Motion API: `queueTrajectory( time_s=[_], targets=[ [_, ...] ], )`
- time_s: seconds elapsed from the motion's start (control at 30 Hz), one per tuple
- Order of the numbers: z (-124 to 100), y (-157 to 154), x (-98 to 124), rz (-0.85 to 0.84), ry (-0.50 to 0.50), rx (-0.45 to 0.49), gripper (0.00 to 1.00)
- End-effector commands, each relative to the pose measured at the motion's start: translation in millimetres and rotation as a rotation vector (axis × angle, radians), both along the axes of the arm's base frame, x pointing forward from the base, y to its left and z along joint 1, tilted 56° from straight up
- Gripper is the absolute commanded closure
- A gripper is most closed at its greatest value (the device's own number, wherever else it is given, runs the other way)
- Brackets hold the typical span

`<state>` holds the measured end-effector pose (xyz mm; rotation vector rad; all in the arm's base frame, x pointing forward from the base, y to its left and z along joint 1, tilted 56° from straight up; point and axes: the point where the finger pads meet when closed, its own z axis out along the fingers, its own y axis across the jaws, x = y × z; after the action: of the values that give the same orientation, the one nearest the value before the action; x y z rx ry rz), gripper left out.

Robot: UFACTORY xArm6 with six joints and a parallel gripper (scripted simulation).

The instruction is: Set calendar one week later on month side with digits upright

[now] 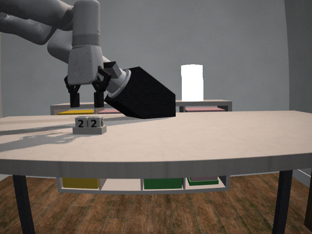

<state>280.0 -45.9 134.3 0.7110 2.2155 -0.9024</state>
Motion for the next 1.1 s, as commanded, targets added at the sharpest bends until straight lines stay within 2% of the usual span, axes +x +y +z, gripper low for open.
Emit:
queueTrajectory(
  time_s=[0.0, 0.73, 1.07],
  targets=[
    [0, 1, 1, 0.001, -0.001, 0.001, 0.00],
    [1, 1, 1, 0.001, -0.001, 0.001, 0.00],
    [15, 2, 15, 0.001, -0.001, 0.001, 0.00]
  ],
)
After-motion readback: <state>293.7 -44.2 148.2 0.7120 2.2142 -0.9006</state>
